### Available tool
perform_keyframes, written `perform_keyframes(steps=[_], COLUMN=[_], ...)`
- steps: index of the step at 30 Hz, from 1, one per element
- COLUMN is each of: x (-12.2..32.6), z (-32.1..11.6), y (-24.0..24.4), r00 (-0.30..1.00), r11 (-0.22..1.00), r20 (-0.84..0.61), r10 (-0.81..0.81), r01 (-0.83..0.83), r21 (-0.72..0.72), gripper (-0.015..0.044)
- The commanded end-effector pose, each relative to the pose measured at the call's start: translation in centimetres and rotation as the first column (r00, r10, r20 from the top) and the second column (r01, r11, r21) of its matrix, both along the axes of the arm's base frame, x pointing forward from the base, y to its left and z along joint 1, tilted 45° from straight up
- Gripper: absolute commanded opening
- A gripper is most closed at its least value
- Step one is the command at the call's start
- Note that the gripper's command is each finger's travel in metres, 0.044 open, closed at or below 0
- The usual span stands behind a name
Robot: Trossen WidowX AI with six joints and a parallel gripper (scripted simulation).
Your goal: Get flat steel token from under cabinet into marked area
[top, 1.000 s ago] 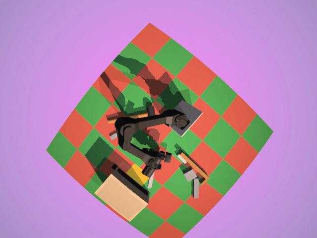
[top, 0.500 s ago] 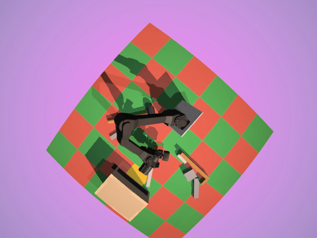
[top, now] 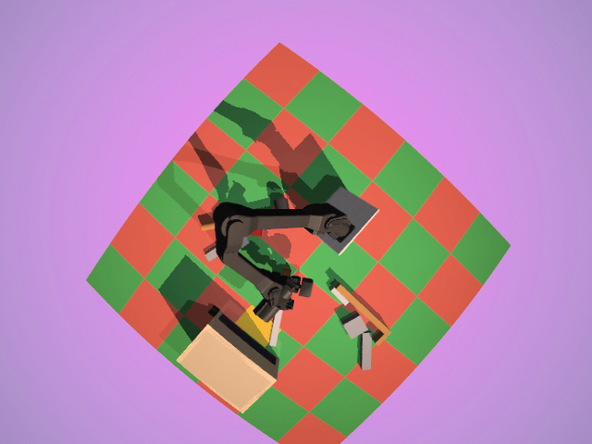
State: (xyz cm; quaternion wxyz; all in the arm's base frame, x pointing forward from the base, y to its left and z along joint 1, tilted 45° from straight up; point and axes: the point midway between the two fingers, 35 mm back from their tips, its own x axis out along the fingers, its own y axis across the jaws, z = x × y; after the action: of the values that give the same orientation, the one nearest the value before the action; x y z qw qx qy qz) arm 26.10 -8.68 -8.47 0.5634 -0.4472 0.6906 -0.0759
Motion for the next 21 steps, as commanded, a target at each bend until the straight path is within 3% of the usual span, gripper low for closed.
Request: perform_keyframes(steps=[1,21], x=[0.1,0.1], z=[0.5,2.1], y=[-0.2,-1.8], r00=[1.0,1.0], r11=[1.0,1.0], r20=[0.005,0.005], r10=[0.007,0.006], r01=[-0.007,-0.006], r21=[-0.001,-0.002], gripper=[0.0,0.0])
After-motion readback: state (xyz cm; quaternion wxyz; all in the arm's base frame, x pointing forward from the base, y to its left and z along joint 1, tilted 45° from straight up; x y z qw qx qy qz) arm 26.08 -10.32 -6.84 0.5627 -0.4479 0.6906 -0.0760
